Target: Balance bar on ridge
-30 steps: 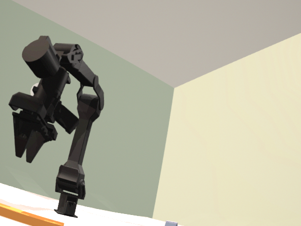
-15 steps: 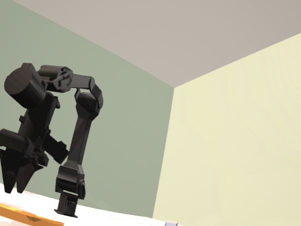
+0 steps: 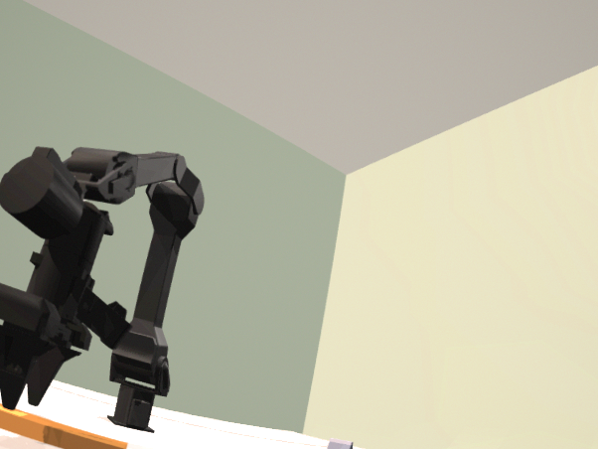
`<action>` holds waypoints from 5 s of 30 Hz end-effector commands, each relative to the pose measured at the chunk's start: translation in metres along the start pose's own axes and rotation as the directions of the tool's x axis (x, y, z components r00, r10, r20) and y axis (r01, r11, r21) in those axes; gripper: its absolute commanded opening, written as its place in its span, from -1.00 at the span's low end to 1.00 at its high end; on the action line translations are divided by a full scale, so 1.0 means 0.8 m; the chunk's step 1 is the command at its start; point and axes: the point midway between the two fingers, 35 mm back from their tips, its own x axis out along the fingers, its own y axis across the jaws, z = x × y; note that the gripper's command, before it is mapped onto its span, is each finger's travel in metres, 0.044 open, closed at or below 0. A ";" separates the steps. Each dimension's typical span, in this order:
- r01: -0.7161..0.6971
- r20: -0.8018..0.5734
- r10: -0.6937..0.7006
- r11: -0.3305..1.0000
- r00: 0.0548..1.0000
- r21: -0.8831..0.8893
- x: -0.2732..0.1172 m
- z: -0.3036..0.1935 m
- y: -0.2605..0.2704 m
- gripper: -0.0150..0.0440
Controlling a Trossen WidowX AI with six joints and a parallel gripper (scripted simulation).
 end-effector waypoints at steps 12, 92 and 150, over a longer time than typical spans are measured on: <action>-0.007 0.006 0.007 1.000 1.000 -0.003 0.021 0.002 0.003 0.58; -0.004 0.009 0.005 0.997 1.000 -0.071 -0.115 0.040 -0.015 -0.49; 0.007 0.029 0.005 0.904 1.000 -0.428 -0.123 0.293 -0.013 -0.49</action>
